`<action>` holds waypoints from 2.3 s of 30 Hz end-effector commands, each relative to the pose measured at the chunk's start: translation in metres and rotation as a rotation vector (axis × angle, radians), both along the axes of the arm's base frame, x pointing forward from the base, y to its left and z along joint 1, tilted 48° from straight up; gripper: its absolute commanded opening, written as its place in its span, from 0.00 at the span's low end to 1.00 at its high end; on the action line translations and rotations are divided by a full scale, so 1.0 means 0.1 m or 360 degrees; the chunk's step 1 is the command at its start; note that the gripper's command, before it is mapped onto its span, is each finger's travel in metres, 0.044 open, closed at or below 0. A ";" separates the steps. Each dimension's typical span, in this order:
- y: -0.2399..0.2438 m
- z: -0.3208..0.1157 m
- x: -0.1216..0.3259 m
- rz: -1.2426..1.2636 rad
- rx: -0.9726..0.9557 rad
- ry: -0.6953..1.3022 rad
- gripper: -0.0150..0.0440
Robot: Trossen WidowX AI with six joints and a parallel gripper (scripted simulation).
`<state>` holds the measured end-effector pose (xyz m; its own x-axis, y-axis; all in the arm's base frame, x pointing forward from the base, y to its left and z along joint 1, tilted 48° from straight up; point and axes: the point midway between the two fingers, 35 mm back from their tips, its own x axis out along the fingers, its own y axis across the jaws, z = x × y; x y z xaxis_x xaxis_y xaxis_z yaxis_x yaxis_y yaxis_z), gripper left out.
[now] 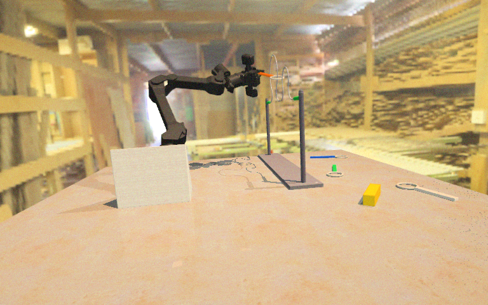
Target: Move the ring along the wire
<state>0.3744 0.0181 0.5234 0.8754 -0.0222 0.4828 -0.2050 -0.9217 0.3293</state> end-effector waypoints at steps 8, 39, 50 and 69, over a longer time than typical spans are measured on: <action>-0.05 0.01 0.00 -0.0009 0.0215 -0.0023 0.00; 0.18 0.01 0.02 -0.0009 0.0327 -0.0044 0.00; 0.47 -0.07 0.05 -0.0003 0.0033 -0.0015 0.00; 1.02 -0.46 0.10 0.0011 -0.0688 0.0060 0.00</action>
<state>0.3827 0.1123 0.4873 0.8876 0.1470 0.4365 -0.1892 -0.7476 0.6366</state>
